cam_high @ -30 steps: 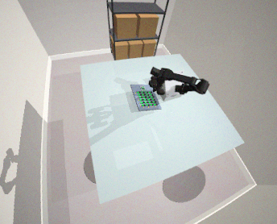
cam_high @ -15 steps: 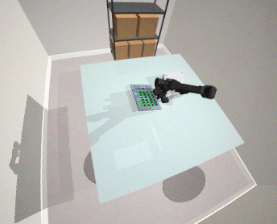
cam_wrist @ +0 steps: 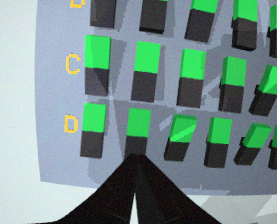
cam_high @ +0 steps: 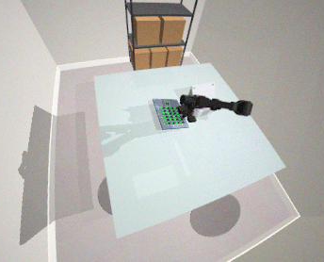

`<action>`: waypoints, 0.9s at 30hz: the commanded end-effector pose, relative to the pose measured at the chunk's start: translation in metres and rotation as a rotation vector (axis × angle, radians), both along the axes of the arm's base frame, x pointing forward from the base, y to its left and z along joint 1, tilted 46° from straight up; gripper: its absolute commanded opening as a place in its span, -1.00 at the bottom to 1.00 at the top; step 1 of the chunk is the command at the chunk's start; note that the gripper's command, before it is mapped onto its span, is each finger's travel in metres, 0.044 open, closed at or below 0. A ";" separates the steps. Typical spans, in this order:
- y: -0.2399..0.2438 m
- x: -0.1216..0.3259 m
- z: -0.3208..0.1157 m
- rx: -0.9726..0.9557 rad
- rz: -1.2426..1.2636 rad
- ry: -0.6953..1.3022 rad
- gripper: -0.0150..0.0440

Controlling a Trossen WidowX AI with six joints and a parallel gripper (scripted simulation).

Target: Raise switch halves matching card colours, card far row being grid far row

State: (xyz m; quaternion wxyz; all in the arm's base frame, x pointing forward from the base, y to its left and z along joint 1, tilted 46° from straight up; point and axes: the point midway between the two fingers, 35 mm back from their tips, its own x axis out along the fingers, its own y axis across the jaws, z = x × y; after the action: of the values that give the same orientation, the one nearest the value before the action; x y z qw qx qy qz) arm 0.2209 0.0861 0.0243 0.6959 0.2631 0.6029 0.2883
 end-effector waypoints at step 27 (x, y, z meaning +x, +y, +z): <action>0.009 -0.001 -0.009 0.005 -0.003 0.008 -0.49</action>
State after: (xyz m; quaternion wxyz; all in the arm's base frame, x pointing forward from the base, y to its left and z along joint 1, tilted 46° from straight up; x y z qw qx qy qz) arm 0.2202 0.0948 0.0159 0.6940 0.2645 0.6041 0.2888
